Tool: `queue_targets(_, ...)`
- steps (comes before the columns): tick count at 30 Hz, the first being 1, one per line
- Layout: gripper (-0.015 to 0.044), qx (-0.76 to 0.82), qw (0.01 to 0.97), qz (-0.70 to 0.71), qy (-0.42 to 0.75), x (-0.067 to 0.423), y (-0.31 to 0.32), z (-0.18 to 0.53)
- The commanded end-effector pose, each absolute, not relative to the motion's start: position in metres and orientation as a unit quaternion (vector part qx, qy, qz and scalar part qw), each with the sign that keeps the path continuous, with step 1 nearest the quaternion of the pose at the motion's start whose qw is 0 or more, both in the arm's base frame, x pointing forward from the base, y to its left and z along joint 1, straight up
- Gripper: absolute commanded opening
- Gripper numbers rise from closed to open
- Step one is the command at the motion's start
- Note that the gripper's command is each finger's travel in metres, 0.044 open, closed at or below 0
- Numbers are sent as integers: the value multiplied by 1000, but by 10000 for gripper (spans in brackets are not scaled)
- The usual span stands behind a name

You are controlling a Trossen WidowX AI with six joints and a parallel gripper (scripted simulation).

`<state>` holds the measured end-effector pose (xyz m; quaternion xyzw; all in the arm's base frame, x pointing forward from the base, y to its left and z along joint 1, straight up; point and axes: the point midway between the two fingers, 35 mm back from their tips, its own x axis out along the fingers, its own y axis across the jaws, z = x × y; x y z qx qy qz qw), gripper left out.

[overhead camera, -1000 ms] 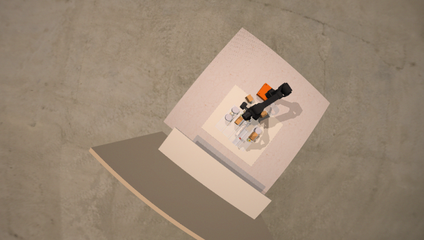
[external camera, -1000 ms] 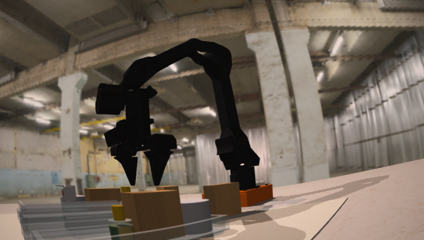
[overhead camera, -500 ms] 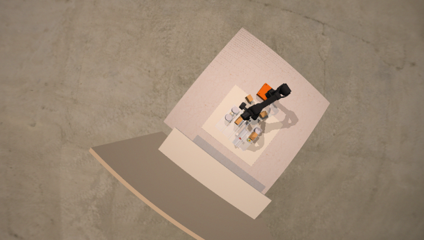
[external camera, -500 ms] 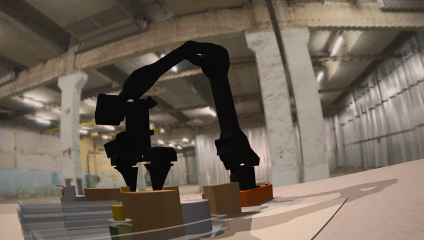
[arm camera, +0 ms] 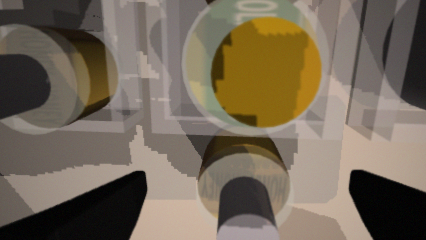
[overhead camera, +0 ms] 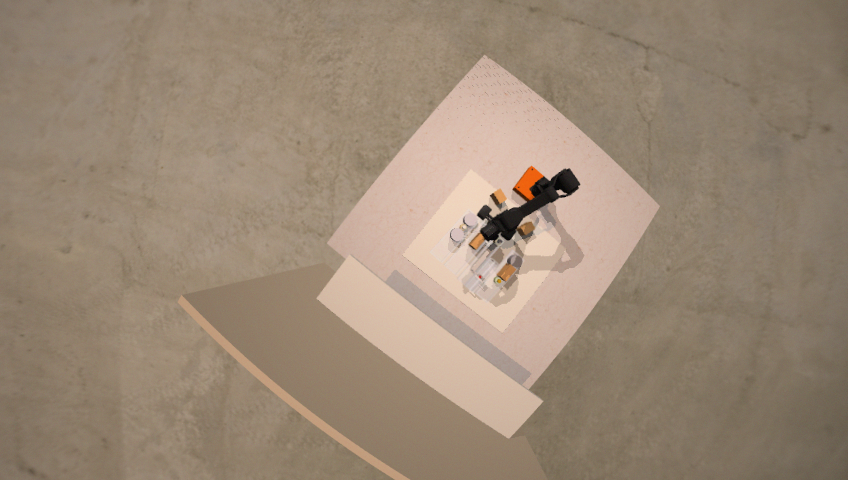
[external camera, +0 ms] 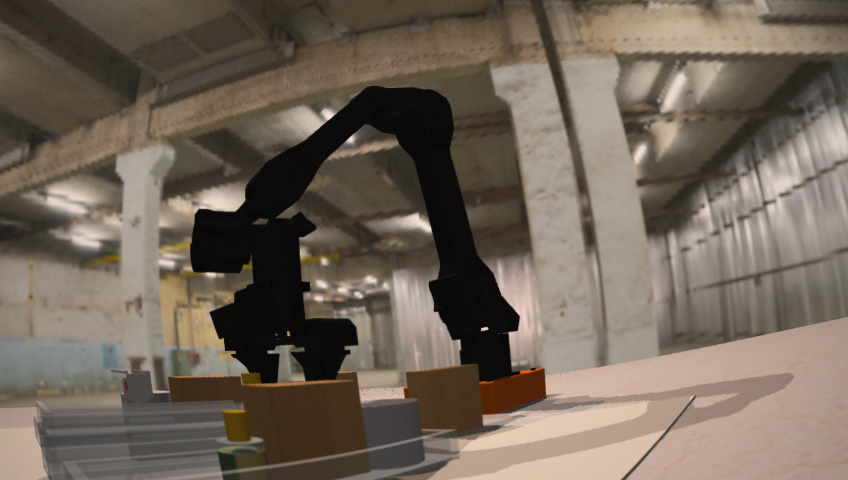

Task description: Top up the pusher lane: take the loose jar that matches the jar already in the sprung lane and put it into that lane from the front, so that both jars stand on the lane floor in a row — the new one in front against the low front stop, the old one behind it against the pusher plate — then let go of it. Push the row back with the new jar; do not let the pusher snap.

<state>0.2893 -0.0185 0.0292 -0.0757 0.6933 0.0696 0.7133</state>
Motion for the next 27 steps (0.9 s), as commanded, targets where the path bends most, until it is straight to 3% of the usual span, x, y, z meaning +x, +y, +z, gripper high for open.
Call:
queue_targets(1, 387, -75, 713, 72, 694, 288, -18, 26)
queue_targets(9, 178, -75, 713, 72, 694, 288, -18, 26)
queue_targets(16, 131, -75, 713, 72, 694, 288, -18, 26)
queue_targets(21, 0, -70, 714, 46, 695, 285, -33, 27)
queue_targets(27, 0, -58, 720, 40, 690, 286, -47, 48)
